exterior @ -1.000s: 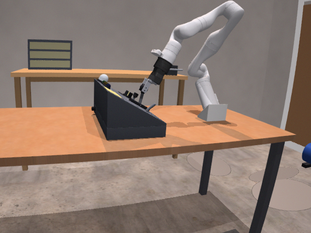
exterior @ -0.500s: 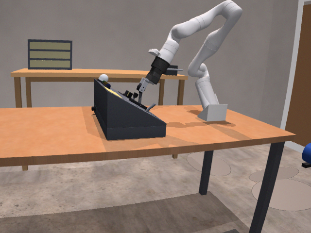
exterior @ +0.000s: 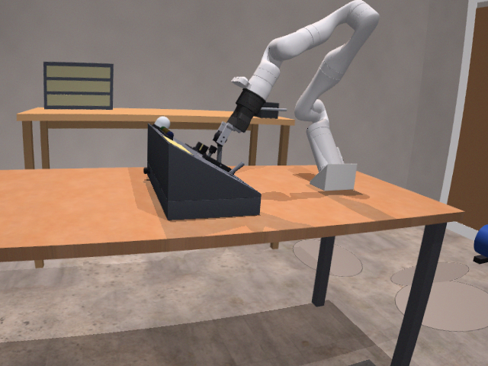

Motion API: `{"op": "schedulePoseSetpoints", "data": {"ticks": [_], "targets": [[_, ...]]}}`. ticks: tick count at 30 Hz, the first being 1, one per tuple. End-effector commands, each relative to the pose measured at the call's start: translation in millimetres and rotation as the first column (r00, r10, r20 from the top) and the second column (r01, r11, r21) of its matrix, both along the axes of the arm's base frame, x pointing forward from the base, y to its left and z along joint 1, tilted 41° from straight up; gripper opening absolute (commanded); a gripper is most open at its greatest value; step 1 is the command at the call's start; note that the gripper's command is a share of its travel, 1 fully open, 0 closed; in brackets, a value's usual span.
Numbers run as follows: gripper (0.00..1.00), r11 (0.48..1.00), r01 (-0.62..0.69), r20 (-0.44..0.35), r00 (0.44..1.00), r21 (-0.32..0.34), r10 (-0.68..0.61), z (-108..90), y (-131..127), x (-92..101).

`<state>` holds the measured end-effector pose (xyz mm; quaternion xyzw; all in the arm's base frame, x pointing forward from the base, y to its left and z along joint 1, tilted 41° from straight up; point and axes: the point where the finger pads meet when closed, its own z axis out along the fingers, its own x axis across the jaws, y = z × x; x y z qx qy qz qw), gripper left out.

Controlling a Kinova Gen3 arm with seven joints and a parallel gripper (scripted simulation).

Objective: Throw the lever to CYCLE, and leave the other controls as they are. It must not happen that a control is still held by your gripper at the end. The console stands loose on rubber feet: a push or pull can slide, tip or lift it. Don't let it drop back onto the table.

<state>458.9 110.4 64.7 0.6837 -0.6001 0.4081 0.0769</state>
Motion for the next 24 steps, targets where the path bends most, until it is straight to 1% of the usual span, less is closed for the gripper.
{"op": "schedulePoseSetpoints", "data": {"ticks": [1, 15, 16, 24], "targets": [[0.0, 1.0, -0.005, -0.003, 1.0, -0.001, 0.005, 0.3, 1.6, 2.8], [0.0, 1.0, -0.005, -0.003, 1.0, -0.001, 0.005, 0.3, 1.5, 2.8], [1.0, 1.0, -0.005, -0.003, 1.0, -0.001, 0.005, 0.3, 1.5, 2.8], [1.0, 1.0, -0.004, -0.003, 1.0, -0.001, 0.004, 0.3, 0.9, 2.3]]}}
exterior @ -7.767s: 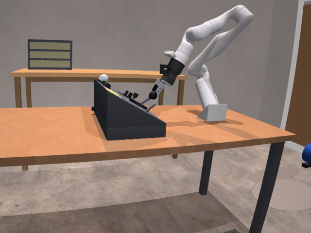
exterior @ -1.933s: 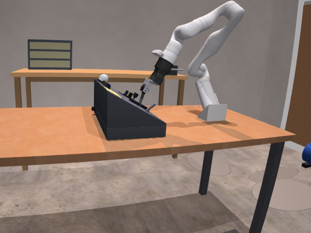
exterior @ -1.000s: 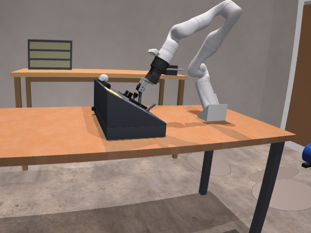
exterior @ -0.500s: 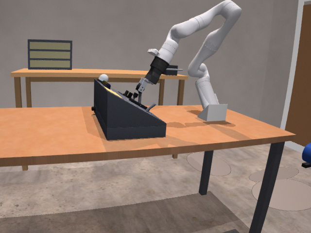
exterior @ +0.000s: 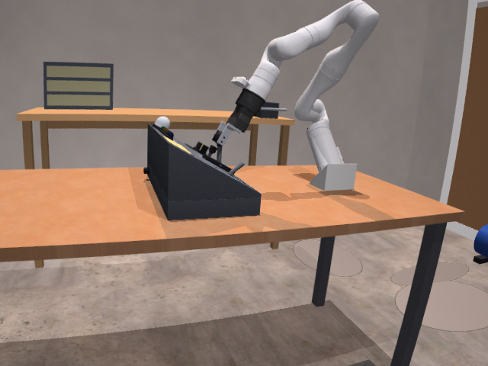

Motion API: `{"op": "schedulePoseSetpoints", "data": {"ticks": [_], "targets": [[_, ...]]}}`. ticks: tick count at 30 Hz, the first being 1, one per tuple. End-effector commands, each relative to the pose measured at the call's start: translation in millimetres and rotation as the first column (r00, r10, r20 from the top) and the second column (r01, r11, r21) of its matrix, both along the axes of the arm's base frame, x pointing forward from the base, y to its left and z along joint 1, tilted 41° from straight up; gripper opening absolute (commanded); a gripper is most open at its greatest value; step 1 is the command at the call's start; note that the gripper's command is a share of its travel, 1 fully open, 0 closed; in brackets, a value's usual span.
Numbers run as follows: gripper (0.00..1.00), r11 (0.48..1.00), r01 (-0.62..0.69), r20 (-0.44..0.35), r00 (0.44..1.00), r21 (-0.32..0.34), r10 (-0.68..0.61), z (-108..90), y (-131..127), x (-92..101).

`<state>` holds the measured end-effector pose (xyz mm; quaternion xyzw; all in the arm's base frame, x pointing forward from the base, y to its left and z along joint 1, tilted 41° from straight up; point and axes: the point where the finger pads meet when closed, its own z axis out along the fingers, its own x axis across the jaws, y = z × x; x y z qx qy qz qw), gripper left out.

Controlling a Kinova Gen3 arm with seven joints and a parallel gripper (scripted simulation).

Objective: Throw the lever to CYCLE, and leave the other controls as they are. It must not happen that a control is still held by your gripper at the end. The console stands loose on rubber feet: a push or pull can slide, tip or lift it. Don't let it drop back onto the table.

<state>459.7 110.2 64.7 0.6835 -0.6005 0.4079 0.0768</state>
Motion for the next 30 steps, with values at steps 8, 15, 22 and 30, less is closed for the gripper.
{"op": "schedulePoseSetpoints", "data": {"ticks": [8, 15, 22, 30], "targets": [[1.0, 1.0, -0.005, -0.003, 1.0, -0.002, 0.005, 0.3, 1.2, 1.6], [1.0, 1.0, -0.004, -0.008, 1.0, -0.001, 0.004, 0.5, 3.3, -1.4], [1.0, 1.0, -0.002, -0.006, 1.0, -0.001, 0.002, 11.7, 11.4, -7.7], [1.0, 1.0, -0.001, -0.005, 1.0, -0.002, 0.001, 40.2, 36.7, -27.8]]}}
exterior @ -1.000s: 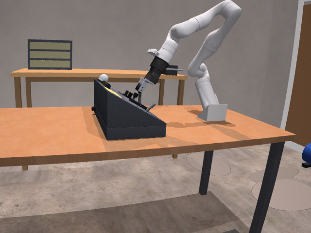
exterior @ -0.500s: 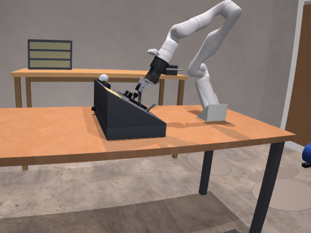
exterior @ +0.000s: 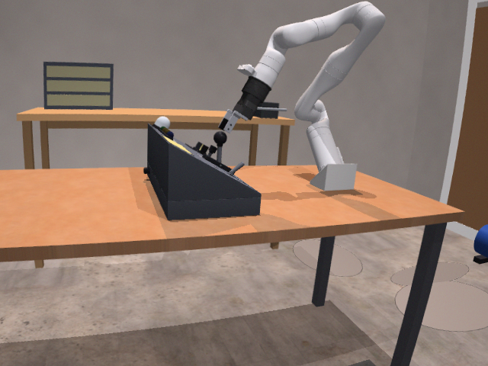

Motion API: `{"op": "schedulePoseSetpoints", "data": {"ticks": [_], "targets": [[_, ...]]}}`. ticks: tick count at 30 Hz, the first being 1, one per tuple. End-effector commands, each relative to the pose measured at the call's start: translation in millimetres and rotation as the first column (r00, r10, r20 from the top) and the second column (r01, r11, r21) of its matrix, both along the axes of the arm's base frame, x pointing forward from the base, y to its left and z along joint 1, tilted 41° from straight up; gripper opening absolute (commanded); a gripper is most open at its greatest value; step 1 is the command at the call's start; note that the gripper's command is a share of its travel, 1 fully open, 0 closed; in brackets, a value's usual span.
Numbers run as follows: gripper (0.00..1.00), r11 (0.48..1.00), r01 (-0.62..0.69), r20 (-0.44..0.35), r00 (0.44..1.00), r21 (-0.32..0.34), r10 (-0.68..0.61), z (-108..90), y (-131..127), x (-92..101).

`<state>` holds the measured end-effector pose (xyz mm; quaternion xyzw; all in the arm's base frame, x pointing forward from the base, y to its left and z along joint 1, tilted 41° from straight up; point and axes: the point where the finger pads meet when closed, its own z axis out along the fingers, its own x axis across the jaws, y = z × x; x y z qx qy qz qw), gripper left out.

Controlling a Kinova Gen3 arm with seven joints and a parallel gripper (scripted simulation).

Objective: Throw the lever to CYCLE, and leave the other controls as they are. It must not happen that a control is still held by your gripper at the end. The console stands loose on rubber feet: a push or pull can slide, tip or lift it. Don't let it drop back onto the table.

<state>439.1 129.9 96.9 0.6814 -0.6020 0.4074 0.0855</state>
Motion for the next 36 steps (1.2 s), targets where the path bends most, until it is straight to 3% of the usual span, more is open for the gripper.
{"op": "schedulePoseSetpoints", "data": {"ticks": [1, 12, 36], "targets": [[1.0, 1.0, -0.013, 0.004, 1.0, 0.009, 0.013, 11.6, 20.2, -9.8], [1.0, 1.0, -0.023, 0.007, 1.0, 0.008, 0.023, 29.3, 39.2, -20.9], [1.0, 1.0, -0.019, 0.007, 1.0, 0.007, 0.019, 29.8, 37.6, -21.3]]}}
